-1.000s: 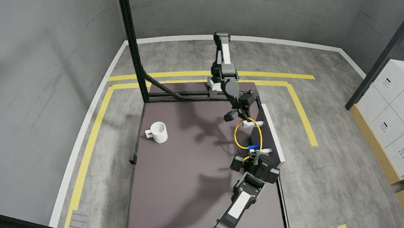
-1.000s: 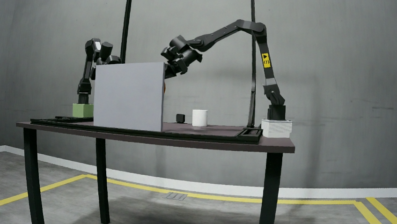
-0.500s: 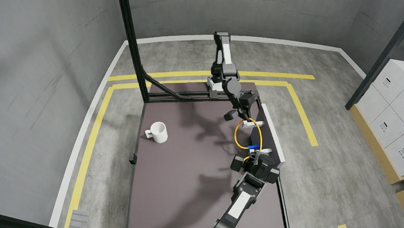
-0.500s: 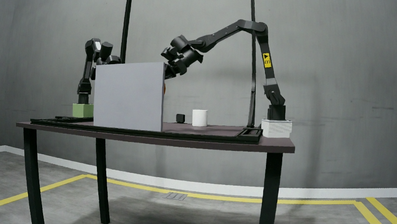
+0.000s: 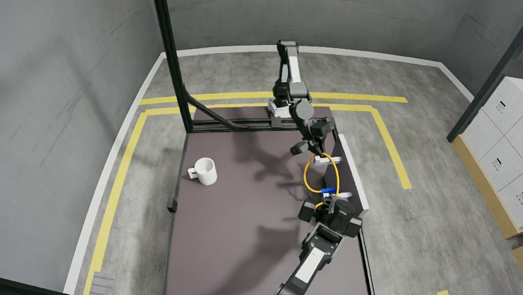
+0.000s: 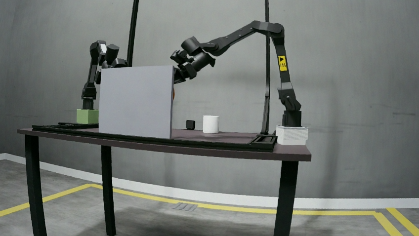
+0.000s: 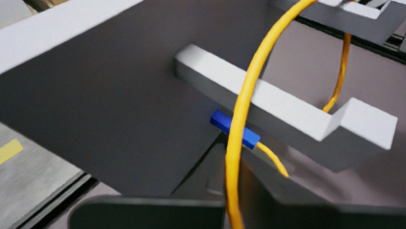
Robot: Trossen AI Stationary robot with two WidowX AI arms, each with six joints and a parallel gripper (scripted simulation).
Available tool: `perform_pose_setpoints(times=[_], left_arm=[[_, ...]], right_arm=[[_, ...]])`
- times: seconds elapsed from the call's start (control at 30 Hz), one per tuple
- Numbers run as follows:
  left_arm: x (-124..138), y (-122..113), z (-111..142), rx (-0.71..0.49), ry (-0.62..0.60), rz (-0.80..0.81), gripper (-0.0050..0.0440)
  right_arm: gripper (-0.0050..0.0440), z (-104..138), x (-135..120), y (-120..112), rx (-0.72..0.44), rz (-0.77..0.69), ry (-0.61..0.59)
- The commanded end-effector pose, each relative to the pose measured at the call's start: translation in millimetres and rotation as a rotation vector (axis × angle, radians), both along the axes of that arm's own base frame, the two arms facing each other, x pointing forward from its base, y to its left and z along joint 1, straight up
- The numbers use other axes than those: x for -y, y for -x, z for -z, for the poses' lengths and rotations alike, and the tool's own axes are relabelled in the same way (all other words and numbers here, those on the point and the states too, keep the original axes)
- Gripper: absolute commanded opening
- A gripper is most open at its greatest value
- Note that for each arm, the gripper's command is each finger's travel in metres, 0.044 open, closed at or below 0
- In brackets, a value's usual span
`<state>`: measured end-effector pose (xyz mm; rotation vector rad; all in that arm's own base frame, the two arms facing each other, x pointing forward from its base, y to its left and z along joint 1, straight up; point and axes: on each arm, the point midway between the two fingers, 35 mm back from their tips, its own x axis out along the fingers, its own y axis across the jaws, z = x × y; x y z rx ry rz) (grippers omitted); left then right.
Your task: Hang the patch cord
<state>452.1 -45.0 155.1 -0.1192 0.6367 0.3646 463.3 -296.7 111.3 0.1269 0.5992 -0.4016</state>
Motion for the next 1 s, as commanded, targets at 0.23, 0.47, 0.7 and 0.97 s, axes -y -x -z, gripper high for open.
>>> perform_pose_setpoints(times=[0.23, 0.47, 0.7, 0.97], left_arm=[[-2.6, 1.9, -9.2, 0.031, 0.005, 0.033, 0.0025], [-3.5, 2.0, -8.9, 0.037, 0.003, 0.051, 0.0025], [-4.0, 2.2, -8.8, 0.040, 0.002, 0.062, 0.0025], [-4.6, 2.3, -7.9, 0.044, -0.001, 0.077, 0.0025]], right_arm=[[0.0025, -13.3, 1.3, -0.9, 0.022, 0.001, 0.017], [0.0025, -13.3, 1.3, -0.9, 0.022, 0.001, 0.017], [0.0025, -13.3, 1.3, -0.9, 0.022, 0.001, 0.017], [0.0025, -13.3, 1.3, -0.9, 0.022, 0.001, 0.017]])
